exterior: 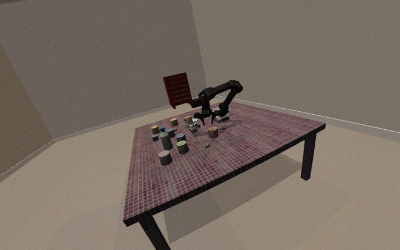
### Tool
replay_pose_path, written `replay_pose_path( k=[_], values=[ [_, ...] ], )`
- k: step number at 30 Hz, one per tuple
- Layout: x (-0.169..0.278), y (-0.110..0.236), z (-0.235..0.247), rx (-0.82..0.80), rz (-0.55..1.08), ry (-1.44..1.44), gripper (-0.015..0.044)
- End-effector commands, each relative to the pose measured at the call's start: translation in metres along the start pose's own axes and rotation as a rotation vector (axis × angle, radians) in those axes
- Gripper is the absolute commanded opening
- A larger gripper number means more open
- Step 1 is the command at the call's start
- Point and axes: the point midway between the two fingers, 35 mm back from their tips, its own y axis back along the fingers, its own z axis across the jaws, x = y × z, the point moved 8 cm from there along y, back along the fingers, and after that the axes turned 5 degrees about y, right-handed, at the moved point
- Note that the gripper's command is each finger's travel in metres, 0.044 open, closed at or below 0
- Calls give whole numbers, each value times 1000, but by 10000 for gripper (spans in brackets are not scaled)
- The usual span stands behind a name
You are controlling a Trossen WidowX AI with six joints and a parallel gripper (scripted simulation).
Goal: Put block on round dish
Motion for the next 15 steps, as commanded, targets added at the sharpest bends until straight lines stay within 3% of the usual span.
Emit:
replay_pose_path(
  k=[1,15],
  values=[
    [3,2,-8,2,9,-144,260],
    [12,8,-32,0,22,-627,260]
  ],
)
